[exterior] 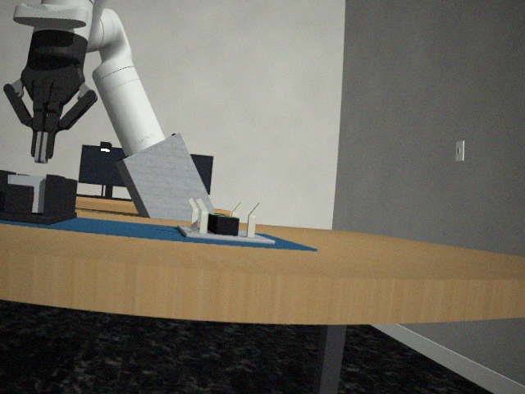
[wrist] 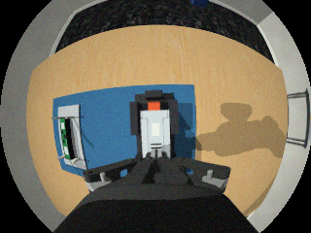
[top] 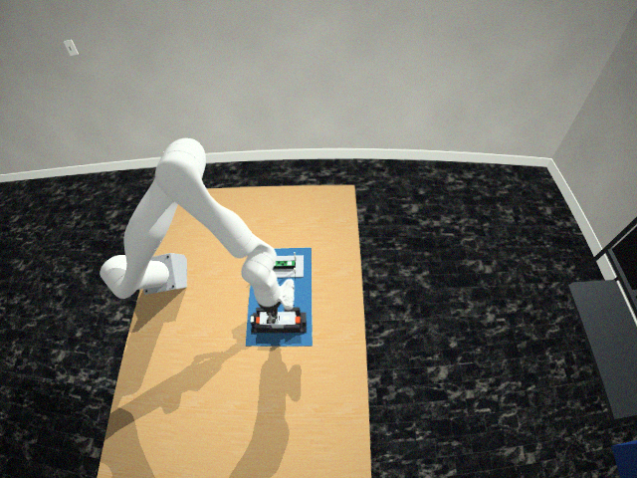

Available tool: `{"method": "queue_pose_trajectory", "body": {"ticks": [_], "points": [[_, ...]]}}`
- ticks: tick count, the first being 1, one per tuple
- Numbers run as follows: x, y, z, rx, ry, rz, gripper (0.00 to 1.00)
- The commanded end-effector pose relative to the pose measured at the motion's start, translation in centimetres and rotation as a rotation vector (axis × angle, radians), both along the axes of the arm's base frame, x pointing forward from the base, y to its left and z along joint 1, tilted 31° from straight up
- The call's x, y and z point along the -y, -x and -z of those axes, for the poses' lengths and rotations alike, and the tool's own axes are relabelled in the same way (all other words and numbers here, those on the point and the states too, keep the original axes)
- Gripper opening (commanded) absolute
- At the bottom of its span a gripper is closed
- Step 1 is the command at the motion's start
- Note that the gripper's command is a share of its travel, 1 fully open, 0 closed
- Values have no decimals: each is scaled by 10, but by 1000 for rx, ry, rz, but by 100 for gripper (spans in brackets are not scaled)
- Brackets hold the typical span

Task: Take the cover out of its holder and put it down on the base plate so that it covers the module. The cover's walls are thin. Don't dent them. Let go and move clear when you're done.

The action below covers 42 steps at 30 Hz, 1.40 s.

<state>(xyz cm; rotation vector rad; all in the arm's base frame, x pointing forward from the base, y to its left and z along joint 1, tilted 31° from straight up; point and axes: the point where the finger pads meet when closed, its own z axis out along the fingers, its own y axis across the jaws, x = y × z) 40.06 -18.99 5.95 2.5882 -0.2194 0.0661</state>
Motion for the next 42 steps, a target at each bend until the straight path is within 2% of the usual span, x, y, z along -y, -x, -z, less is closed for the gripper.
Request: {"method": "queue_pose_trajectory", "body": {"ticks": [1, 23, 24, 42], "points": [[0, 0, 0, 1, 0, -1, 0], [0, 0, 0, 1, 0, -1, 0], [0, 0, 0, 1, 0, -1, 100], [0, 0, 0, 1, 0, -1, 100]]}}
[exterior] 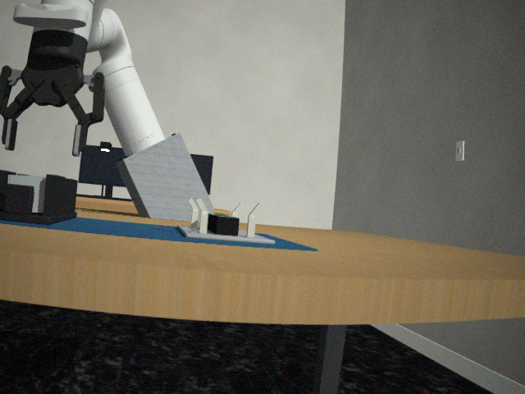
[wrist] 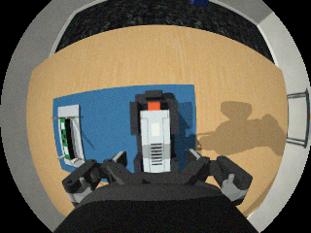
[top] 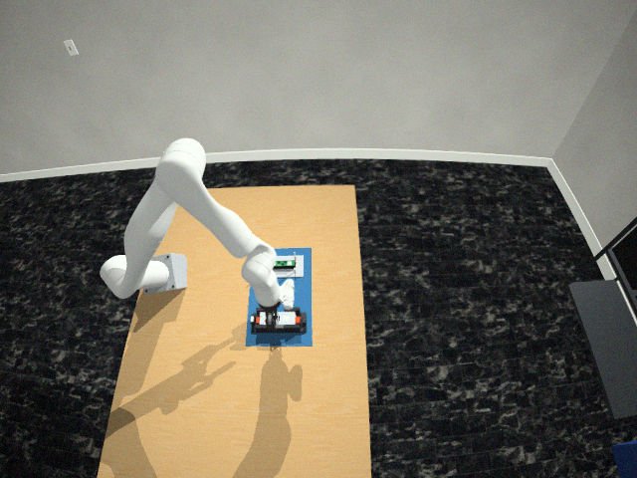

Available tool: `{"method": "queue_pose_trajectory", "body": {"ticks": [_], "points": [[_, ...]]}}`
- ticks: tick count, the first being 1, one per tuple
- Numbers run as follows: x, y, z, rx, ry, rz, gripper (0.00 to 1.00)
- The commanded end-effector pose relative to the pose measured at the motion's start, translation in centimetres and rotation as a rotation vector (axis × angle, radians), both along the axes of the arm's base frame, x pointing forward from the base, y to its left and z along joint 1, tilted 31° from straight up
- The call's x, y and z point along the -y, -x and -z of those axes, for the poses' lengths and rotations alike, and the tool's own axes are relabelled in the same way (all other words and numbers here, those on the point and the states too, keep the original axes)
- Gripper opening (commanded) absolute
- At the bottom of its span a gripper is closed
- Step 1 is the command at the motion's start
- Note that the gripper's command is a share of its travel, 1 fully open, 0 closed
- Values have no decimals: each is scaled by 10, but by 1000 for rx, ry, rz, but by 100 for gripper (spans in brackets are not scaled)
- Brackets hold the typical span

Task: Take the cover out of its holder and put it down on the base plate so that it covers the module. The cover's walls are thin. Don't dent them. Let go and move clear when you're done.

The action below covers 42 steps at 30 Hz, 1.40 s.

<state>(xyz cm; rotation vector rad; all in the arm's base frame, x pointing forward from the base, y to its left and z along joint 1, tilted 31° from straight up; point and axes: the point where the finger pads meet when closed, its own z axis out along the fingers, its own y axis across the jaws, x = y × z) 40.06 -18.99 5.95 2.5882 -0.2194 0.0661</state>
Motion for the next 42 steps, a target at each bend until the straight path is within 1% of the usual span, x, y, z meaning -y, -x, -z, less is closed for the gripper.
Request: {"method": "queue_pose_trajectory", "body": {"ticks": [1, 15, 25, 33, 42], "points": [[0, 0, 0, 1, 0, -1, 100], [0, 0, 0, 1, 0, -1, 100], [25, -7, 43, 13, -1, -10, 100], [23, -8, 42, 15, -2, -15, 100], [29, -7, 49, 13, -1, -10, 100]]}}
